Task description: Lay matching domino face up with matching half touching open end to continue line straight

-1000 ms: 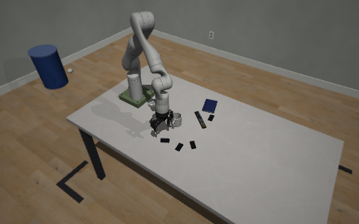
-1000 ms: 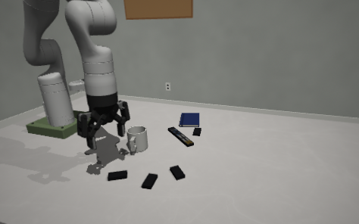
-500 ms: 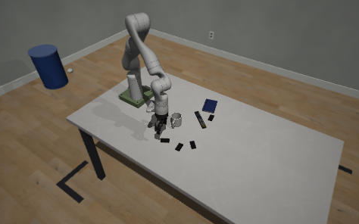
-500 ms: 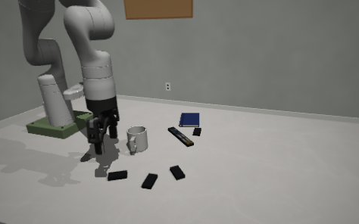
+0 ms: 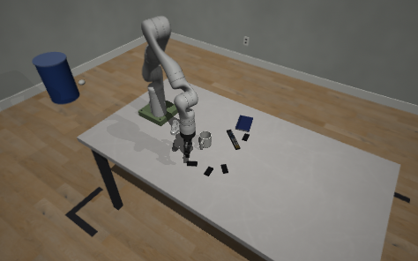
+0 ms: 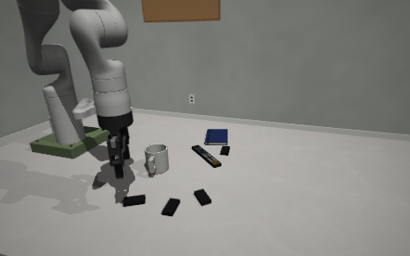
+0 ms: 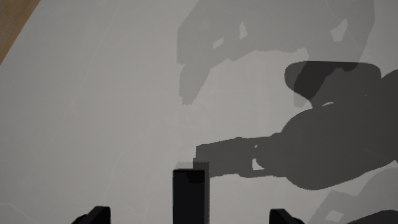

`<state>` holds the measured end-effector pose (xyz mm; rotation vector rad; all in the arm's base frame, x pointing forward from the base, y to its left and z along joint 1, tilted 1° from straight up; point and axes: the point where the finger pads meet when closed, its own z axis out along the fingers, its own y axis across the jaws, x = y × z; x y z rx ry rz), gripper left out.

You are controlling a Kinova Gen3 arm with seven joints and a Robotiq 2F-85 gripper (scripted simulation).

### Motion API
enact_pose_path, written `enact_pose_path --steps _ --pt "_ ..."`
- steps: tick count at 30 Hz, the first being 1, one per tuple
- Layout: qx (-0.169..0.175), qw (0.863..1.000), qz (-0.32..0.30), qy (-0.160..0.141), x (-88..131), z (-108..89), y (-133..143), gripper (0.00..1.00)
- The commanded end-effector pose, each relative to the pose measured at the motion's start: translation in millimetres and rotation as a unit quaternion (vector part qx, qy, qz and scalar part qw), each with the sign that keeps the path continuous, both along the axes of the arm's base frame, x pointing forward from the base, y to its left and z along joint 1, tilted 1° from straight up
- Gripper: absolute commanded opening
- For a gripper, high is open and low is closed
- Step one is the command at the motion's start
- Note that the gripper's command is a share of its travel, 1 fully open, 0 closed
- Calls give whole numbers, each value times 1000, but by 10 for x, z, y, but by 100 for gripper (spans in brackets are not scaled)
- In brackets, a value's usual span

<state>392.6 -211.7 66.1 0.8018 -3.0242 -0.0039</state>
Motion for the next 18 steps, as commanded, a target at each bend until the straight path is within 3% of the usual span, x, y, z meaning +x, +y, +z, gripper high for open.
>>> enact_pose_path --steps 1,5,6,18 --pt "0 1000 7 -1 3 5 -7 100" --pt "0 1000 7 -1 3 5 -7 100" --pt "0 1000 7 -1 3 5 -7 49" --pt "0 1000 7 -1 3 5 -7 49"
